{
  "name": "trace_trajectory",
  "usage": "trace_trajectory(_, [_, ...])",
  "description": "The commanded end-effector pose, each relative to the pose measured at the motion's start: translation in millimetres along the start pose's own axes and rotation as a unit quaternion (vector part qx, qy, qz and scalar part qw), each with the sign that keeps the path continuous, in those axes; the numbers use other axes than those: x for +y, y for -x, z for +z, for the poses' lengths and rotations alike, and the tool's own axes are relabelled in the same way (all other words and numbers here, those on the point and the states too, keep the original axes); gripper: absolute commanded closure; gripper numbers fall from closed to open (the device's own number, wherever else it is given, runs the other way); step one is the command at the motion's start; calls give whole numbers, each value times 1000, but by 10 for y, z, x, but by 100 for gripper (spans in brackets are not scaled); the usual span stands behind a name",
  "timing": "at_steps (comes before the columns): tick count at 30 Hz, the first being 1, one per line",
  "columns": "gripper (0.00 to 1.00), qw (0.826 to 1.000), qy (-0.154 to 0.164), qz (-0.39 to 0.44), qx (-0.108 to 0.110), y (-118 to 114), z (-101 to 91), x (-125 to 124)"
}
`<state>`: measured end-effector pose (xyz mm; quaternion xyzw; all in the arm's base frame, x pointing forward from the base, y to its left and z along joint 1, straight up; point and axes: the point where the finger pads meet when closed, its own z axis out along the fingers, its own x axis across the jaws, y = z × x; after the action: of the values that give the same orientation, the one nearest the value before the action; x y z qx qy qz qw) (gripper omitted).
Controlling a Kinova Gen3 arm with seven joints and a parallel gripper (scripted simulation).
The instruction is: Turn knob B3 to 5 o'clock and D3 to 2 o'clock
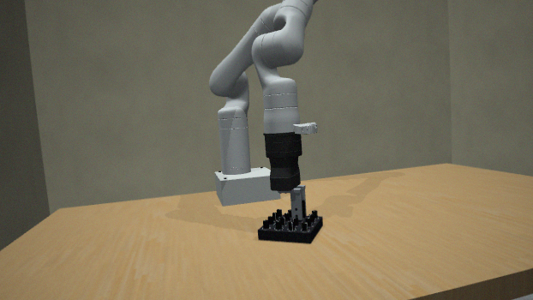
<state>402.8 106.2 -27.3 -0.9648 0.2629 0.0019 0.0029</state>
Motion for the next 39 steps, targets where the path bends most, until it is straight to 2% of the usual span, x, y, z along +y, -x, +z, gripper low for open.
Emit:
trace_trajectory(1, [54, 1000, 0, 0, 0, -1, -3, -2])
trace_trajectory(18, [54, 1000, 0, 0, 0, -1, -16, -2])
trace_trajectory(26, [54, 1000, 0, 0, 0, -1, -133, -2])
trace_trajectory(34, [54, 1000, 0, 0, 0, -1, -343, -2])
trace_trajectory(39, [54, 1000, 0, 0, 0, -1, -382, -2])
